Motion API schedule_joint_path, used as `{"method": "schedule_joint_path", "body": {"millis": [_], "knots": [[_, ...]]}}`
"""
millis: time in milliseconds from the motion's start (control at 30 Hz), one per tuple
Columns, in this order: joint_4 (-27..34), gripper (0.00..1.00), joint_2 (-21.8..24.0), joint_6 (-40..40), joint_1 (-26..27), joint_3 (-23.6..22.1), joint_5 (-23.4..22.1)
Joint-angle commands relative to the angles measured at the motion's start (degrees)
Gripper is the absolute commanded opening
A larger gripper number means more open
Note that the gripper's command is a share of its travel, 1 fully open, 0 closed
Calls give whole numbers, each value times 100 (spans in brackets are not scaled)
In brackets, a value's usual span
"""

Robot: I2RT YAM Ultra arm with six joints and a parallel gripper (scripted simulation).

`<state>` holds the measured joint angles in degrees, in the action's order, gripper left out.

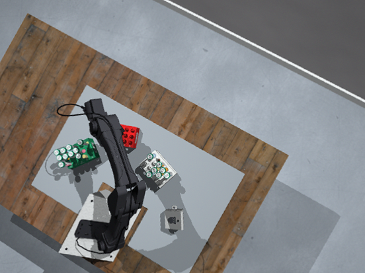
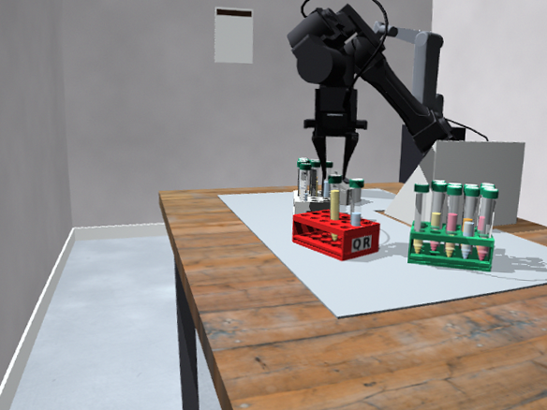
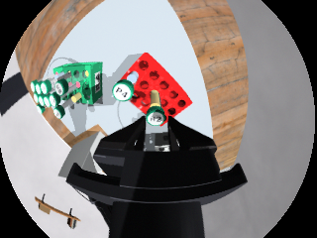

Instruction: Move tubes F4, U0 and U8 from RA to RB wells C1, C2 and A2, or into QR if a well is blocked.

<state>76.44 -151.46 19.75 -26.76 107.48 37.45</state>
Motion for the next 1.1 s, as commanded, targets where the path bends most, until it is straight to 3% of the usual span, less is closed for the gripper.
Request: {"method": "schedule_joint_path", "body": {"millis": [0, 333, 367, 1067], "knots": [[-167, 30, 193, 60, -91, -141, 32], [-214, 30, 208, 75, -66, -59, 41], [-214, 0, 208, 73, -66, -60, 41], [-214, 0, 208, 69, -66, -61, 41]]}}
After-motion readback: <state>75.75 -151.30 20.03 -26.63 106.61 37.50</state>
